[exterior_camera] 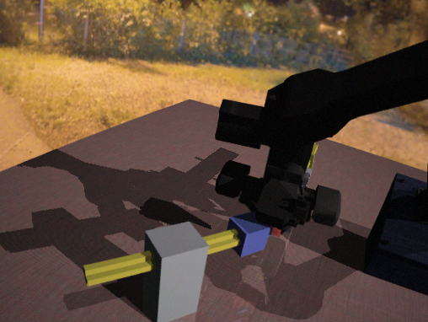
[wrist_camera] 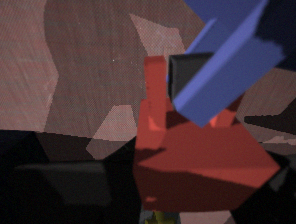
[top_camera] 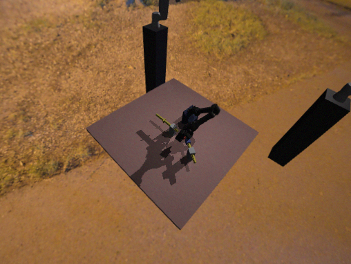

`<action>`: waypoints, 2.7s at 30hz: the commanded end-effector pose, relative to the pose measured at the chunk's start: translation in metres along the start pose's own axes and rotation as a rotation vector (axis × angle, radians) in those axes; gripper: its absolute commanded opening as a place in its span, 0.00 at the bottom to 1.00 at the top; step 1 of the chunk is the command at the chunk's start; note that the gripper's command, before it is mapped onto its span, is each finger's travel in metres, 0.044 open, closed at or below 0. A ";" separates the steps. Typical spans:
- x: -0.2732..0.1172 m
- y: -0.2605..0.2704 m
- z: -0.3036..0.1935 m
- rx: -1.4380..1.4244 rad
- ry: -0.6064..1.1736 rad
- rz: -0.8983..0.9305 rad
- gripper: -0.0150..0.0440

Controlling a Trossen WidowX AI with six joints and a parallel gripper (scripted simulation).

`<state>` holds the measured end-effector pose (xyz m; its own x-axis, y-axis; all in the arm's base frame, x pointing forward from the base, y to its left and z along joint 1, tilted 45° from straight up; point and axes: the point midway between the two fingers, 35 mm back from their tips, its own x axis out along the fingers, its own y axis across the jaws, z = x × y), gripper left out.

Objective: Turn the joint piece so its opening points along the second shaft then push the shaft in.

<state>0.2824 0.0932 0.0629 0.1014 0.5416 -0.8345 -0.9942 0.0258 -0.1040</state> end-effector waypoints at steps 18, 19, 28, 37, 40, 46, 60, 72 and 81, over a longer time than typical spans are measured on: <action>0.000 0.000 0.000 0.003 0.007 -0.001 0.25; 0.000 0.000 0.000 0.003 0.007 -0.001 0.25; 0.000 0.000 0.000 -0.002 0.003 -0.003 0.25; 0.000 0.000 0.000 -0.002 0.003 -0.003 0.39; 0.000 0.000 0.000 -0.002 0.003 -0.003 0.50; 0.000 0.000 0.000 -0.002 0.003 -0.003 0.68; 0.000 0.000 0.000 -0.002 0.003 -0.003 1.00; -0.005 0.004 -0.004 -0.009 -0.158 0.045 1.00; -0.022 0.001 -0.007 0.000 -0.439 0.009 1.00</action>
<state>0.2766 0.0801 0.0716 0.0460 0.7938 -0.6064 -0.9968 -0.0036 -0.0804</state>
